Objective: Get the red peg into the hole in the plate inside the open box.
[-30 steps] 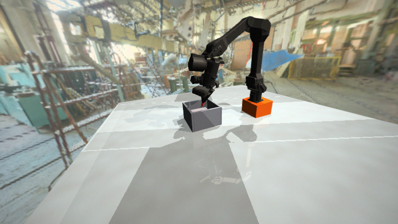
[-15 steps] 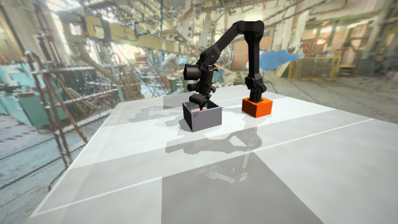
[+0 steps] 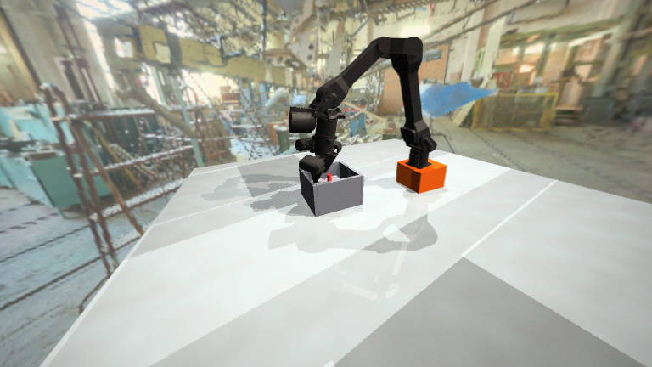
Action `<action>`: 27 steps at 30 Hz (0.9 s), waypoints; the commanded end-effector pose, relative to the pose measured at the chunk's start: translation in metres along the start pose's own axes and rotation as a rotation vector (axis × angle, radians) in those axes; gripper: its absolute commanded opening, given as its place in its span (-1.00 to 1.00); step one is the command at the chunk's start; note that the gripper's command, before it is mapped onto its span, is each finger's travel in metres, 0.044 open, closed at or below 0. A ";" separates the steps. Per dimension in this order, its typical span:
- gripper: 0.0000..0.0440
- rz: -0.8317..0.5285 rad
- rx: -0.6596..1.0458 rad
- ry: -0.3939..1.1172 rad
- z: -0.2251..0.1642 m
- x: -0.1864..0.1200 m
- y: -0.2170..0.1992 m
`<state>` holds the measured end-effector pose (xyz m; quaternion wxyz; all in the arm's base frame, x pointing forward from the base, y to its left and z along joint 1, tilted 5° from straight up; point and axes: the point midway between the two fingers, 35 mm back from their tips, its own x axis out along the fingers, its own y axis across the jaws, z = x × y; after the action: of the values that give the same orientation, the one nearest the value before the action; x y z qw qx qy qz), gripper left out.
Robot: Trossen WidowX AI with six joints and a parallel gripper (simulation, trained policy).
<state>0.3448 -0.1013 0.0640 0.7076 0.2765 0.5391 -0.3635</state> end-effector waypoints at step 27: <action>1.00 0.033 0.033 -0.179 0.075 -0.013 0.008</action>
<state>0.3476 -0.1144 0.0738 0.7028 0.2368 0.5730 -0.3489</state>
